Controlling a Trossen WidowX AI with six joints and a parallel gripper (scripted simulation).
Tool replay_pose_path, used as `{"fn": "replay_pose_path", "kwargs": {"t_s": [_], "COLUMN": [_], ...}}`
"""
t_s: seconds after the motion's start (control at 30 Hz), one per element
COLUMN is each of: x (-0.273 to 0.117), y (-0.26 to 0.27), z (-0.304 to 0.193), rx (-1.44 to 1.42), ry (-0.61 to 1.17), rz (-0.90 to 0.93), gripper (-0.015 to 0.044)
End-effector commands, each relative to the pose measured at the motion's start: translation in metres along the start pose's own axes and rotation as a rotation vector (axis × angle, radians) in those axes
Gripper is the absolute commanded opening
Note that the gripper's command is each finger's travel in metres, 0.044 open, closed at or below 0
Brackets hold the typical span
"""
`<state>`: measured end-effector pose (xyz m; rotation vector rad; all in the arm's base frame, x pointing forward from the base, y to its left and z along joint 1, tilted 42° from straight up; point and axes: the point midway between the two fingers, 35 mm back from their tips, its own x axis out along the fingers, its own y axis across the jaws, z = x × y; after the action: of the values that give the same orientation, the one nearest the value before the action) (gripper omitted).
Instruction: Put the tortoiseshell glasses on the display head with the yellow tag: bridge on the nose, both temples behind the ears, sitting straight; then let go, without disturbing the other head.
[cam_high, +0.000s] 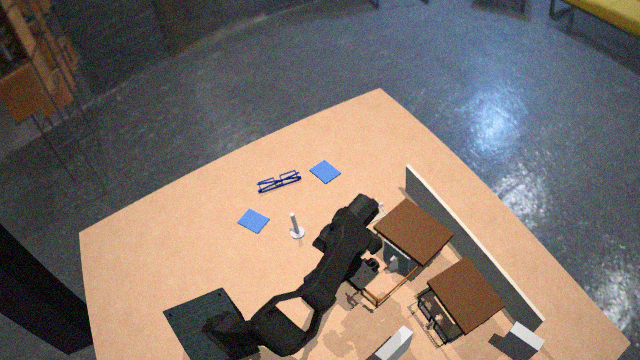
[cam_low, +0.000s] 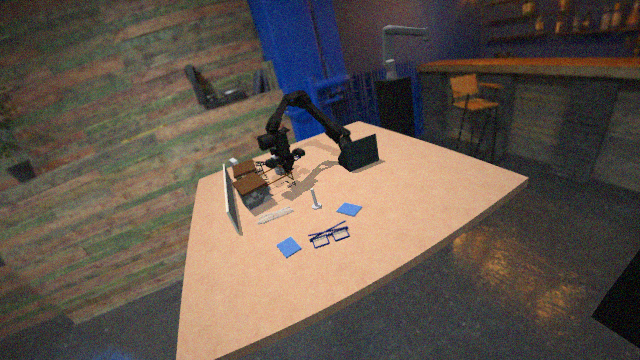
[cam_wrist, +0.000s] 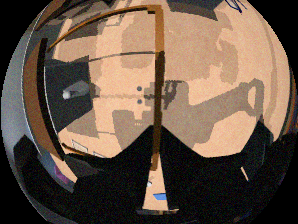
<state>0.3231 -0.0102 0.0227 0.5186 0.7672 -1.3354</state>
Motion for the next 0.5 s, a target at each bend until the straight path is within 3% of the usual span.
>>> {"fn": "replay_pose_path", "kwargs": {"t_s": [0.0, 0.47], "x": [0.000, 0.001], "y": [0.007, 0.026], "z": [0.001, 0.001], "rx": [-0.004, -0.004], "ry": [-0.004, -0.004], "rz": [-0.001, 0.000], "gripper": [0.0000, 0.0000]}}
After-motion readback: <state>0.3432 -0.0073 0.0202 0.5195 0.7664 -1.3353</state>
